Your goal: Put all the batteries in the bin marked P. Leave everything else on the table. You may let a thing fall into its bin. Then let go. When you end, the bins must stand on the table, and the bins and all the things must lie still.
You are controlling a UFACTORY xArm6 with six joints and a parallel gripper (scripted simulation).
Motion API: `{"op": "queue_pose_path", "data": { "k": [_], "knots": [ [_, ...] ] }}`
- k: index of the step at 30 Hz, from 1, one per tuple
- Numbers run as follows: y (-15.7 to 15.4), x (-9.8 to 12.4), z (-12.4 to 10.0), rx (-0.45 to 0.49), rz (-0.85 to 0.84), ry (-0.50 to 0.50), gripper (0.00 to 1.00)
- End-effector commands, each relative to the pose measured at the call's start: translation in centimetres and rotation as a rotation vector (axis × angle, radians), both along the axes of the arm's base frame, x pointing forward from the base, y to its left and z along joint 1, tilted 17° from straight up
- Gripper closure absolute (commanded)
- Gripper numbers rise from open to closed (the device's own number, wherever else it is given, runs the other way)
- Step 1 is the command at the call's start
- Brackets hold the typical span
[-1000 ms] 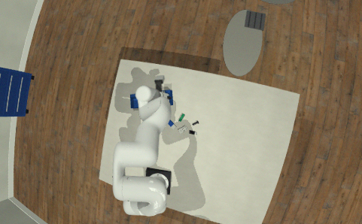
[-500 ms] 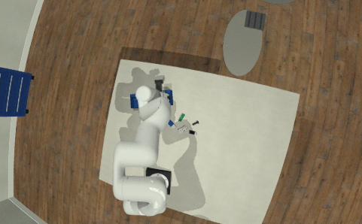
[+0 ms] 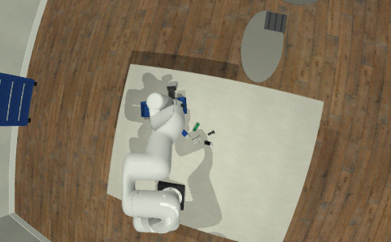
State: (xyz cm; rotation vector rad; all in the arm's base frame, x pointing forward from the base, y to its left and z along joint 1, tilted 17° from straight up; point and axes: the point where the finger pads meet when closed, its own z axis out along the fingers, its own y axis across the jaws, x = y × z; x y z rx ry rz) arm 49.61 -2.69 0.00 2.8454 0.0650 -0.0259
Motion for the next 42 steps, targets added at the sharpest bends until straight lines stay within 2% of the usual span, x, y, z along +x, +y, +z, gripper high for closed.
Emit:
{"op": "queue_pose_path", "data": {
  "k": [1, 13, 38, 42],
  "knots": [
    [0.0, 0.2, 0.2, 0.000, 0.001, -0.004, 0.93],
    [0.0, 0.2, 0.2, 0.000, 0.001, -0.004, 0.93],
    [0.9, 0.2, 3.0, 0.000, 0.001, -0.004, 0.93],
    [1.4, 0.2, 4.6, 0.000, 0.001, -0.004, 0.93]
  ]
}}
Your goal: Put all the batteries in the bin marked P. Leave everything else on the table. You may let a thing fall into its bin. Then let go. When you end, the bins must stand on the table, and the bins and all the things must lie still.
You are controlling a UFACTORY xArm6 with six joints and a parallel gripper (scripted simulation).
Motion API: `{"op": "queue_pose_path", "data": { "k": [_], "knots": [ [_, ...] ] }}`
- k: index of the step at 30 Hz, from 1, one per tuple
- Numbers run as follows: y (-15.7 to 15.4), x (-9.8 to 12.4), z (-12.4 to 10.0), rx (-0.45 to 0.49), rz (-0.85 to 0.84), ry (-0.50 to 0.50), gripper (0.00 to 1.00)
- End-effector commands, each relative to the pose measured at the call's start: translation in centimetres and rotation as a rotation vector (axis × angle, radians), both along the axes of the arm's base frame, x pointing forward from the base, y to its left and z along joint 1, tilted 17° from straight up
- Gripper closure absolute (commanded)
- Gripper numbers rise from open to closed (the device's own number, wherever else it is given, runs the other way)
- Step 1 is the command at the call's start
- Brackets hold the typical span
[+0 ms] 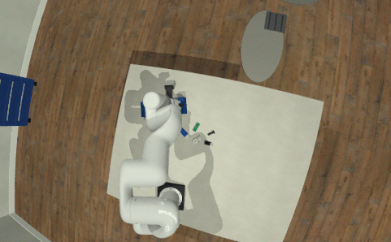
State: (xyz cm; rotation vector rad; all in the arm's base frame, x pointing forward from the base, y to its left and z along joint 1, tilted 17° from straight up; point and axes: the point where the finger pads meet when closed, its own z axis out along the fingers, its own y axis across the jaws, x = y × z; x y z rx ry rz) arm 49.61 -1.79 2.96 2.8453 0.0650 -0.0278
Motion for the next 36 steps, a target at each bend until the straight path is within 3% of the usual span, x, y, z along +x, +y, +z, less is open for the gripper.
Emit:
{"op": "queue_pose_path", "data": {
  "k": [1, 11, 30, 36],
  "knots": [
    [0.6, 0.2, 2.0, 0.001, 0.001, -0.006, 0.93],
    [0.9, 0.2, 2.9, 0.001, 0.001, -0.006, 0.93],
    [8.9, -0.2, 0.5, 0.001, 0.001, -0.006, 0.93],
    [8.9, -0.2, 0.5, 0.001, 0.001, -0.006, 0.93]
  ]
}}
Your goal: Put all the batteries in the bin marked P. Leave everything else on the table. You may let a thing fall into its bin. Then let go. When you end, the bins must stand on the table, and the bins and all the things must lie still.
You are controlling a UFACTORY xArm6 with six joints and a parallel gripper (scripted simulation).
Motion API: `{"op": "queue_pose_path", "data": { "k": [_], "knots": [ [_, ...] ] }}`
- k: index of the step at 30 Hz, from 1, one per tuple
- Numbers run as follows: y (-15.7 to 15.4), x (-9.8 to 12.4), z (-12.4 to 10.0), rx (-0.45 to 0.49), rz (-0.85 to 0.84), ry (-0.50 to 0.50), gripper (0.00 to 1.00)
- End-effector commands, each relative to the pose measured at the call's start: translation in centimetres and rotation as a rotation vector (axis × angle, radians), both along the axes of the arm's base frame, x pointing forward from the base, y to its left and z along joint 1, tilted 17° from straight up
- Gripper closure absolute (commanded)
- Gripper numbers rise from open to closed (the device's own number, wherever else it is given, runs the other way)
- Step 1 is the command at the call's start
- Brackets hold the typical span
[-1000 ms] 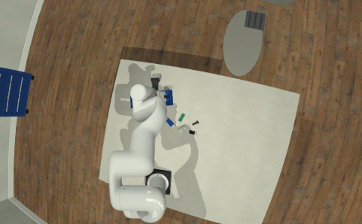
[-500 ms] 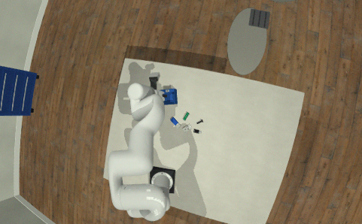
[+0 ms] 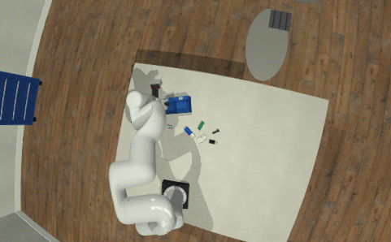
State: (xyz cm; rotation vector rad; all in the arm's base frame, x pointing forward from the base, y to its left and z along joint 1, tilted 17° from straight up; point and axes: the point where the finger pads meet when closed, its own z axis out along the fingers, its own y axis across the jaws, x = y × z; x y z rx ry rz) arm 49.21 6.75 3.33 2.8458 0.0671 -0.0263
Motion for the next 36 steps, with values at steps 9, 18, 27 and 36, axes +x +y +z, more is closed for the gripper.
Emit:
{"op": "queue_pose_path", "data": {
  "k": [9, 18, 27, 36],
  "knots": [
    [-0.2, 0.2, -1.7, 0.001, -0.001, -0.005, 0.93],
    [-0.8, 0.2, -3.7, 0.001, -0.001, -0.005, 0.93],
    [-1.4, 0.1, -5.6, 0.001, -0.001, -0.005, 0.93],
    [-1.4, 0.1, -5.6, 0.001, -0.001, -0.005, 0.93]
  ]
}}
